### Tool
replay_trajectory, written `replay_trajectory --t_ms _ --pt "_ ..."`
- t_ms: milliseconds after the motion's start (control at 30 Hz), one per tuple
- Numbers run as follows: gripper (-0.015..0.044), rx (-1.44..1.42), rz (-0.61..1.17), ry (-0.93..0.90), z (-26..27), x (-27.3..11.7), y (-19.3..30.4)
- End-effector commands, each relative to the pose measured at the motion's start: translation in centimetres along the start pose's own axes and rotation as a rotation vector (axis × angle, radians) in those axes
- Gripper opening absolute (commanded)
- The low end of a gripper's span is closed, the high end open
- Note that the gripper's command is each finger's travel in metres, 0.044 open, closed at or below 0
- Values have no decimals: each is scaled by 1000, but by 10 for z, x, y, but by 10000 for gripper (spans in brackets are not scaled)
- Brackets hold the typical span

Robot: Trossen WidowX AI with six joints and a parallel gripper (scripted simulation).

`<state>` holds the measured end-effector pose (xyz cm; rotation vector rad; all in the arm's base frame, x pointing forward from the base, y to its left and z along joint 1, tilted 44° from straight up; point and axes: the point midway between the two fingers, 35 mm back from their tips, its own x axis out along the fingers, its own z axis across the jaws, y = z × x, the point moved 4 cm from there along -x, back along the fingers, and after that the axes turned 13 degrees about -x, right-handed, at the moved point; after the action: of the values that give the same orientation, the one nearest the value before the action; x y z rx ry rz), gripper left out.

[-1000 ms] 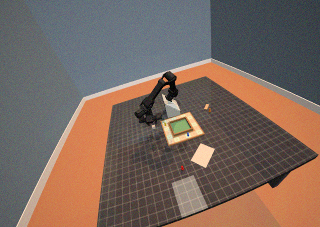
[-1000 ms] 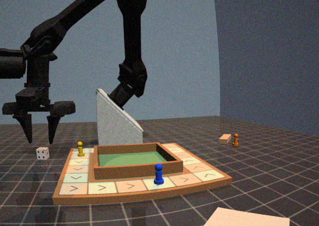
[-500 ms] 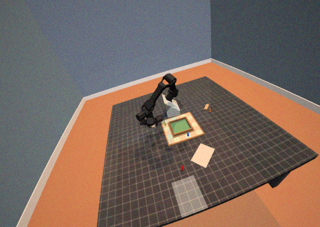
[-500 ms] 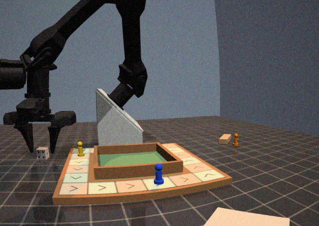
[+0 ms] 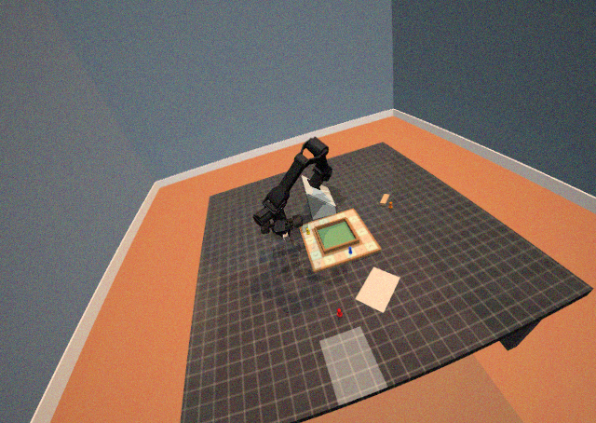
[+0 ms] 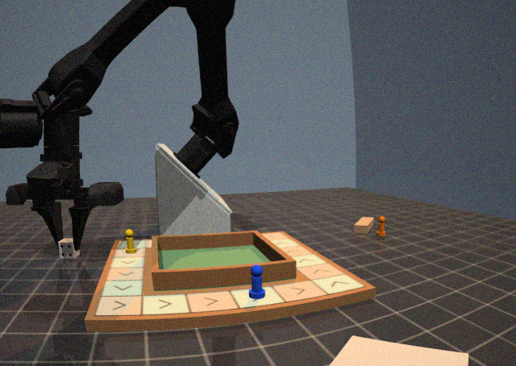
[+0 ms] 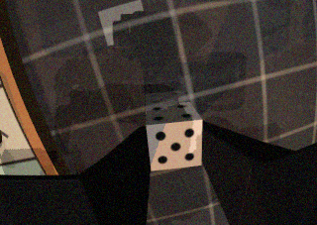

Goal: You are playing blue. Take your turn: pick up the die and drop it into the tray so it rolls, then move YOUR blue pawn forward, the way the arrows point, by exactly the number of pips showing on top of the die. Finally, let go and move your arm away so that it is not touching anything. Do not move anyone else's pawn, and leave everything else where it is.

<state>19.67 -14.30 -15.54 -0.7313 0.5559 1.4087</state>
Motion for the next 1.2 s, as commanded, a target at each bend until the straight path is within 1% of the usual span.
replay_trajectory --t_ms 0,433,500,667,1167 --pt "0 5 -2 -3 -1 -4 0" --pt "0 7 0 2 -10 -109 1" --pt "0 7 1 1 -9 -121 2" --pt "0 22 1 3 -7 -122 1" --pt "0 375 -2 36 38 -120 -43"
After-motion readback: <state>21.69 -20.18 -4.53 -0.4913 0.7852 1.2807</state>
